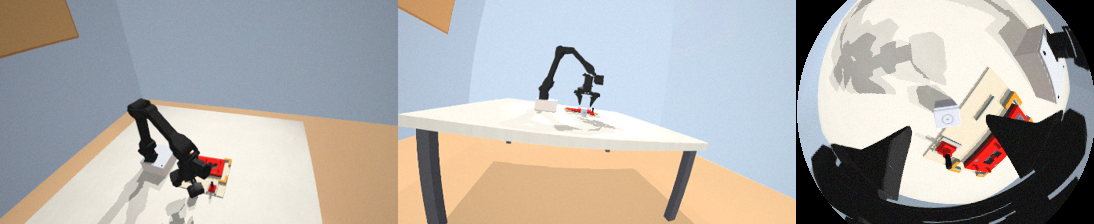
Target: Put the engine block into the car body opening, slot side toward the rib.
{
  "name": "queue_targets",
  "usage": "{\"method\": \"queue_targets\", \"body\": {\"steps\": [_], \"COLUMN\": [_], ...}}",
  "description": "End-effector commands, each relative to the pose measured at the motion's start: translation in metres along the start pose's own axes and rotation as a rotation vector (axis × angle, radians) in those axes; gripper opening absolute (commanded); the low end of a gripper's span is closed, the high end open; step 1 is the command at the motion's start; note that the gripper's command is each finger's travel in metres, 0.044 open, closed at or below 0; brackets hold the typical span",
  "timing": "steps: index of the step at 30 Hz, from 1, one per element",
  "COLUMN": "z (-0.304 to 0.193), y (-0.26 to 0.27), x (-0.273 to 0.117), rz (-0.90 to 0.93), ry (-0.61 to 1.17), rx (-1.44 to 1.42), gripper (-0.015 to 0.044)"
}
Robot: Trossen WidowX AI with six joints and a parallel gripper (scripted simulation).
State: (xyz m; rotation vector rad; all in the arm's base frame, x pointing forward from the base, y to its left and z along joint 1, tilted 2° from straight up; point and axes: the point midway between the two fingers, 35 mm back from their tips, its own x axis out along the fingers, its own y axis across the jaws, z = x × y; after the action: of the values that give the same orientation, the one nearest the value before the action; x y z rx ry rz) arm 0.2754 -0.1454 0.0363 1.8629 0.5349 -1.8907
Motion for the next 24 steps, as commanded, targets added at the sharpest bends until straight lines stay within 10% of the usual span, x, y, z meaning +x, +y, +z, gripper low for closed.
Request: {"method": "queue_targets", "body": {"steps": [1,24], "z": [0.0,-0.001], "y": [0.001,0.001], "x": [0.006,0.043], "rz": [0.006,0.006], "ry": [-0.003,-0.003], "rx": [0.004,0.004], "gripper": [0.044,0.044]}}
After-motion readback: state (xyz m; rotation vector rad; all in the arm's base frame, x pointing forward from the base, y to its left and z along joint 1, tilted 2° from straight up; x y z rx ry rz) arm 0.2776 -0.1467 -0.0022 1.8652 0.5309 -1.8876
